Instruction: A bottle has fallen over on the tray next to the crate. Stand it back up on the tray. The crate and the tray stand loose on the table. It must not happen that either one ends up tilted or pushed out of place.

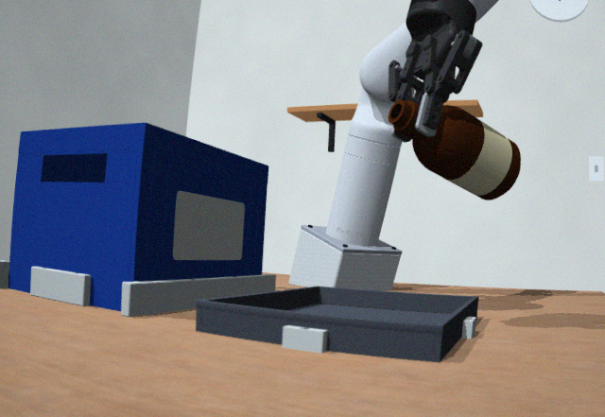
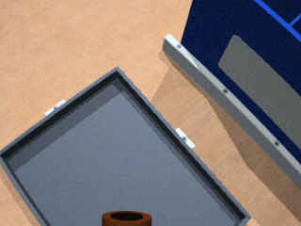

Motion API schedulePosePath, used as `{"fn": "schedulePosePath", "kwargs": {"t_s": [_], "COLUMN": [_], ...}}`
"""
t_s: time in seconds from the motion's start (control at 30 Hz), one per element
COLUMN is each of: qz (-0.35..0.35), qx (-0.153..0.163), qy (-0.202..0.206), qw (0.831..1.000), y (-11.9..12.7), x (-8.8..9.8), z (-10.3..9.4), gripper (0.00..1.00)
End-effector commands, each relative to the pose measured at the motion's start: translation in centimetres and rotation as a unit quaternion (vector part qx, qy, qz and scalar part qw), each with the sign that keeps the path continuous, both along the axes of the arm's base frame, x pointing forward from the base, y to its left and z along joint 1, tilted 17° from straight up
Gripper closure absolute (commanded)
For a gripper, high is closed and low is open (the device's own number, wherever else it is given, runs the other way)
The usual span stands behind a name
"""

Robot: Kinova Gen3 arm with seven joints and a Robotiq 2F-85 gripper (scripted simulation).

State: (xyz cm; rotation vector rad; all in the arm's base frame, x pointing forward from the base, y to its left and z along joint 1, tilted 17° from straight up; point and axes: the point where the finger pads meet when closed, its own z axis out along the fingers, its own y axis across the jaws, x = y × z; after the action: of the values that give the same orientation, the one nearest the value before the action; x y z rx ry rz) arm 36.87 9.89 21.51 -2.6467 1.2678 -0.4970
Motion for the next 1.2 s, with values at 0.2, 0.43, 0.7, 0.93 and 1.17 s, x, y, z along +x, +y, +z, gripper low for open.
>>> {"fn": "schedulePosePath", "kwargs": {"t_s": [0.2, 0.43, 0.7, 0.93, 1.17], "qz": [0.001, -0.002, -0.002, -0.002, -0.002], "qx": [-0.018, -0.026, -0.027, -0.027, -0.027], "qy": [-0.014, -0.023, -0.024, -0.024, -0.024], "qw": [1.000, 0.999, 0.999, 0.999, 0.999], "y": [0.44, 0.44, 0.45, 0.45, 0.45], "x": [-0.20, -0.20, -0.20, -0.20, -0.20], "z": [0.00, 0.10, 0.12, 0.12, 0.12], "gripper": [1.00, 1.00, 1.00, 1.00, 1.00]}}
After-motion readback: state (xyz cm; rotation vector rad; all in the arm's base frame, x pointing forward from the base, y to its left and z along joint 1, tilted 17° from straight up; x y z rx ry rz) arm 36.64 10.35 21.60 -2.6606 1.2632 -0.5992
